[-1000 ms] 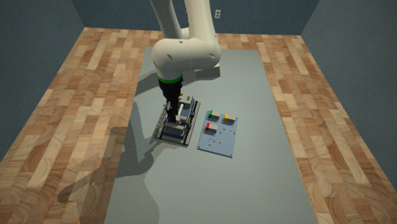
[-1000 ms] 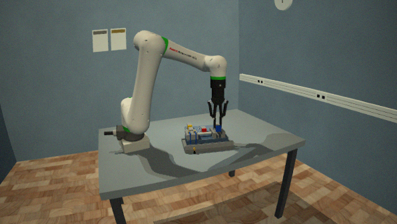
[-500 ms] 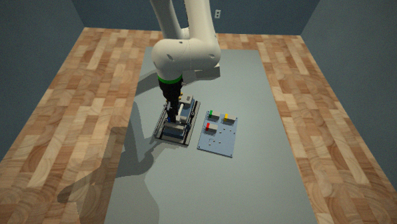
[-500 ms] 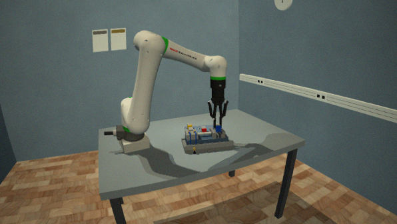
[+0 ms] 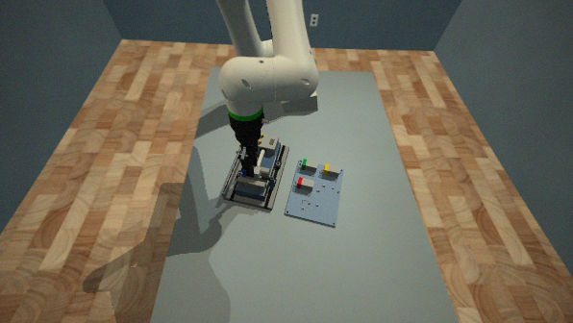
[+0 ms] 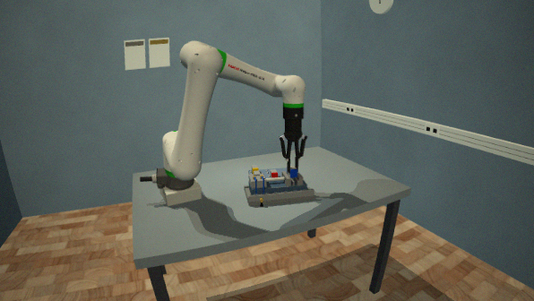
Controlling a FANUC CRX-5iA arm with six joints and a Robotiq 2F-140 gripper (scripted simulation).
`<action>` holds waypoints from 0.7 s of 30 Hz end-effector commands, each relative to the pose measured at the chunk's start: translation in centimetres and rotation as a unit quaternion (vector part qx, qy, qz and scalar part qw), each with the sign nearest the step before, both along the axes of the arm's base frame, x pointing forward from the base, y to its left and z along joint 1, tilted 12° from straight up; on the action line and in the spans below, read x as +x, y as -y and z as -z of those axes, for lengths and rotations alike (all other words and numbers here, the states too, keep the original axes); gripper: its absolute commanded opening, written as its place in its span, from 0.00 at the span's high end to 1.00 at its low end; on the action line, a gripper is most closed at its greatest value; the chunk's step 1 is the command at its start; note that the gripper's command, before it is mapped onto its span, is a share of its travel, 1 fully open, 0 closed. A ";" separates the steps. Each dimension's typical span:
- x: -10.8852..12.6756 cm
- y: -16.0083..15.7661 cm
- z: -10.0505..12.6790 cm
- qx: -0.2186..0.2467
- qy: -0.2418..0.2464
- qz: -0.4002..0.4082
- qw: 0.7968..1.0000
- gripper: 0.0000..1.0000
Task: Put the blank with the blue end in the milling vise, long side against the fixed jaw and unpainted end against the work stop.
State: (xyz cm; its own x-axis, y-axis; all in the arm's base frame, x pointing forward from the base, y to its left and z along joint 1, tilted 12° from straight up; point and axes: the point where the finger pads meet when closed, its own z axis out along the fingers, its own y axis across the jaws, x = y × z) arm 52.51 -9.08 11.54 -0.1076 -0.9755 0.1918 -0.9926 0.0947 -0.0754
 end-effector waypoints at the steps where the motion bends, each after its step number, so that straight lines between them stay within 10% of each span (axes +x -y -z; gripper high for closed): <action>1: 0.1 0.0 -0.1 0.000 0.001 0.000 1.000 0.90; 21: 0.1 0.0 0.1 0.000 0.001 0.000 1.000 0.90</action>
State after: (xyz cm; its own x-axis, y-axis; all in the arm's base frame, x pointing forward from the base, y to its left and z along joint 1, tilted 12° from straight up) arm 52.52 -9.12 11.36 -0.1076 -0.9755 0.1918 -0.9926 0.0947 -0.0754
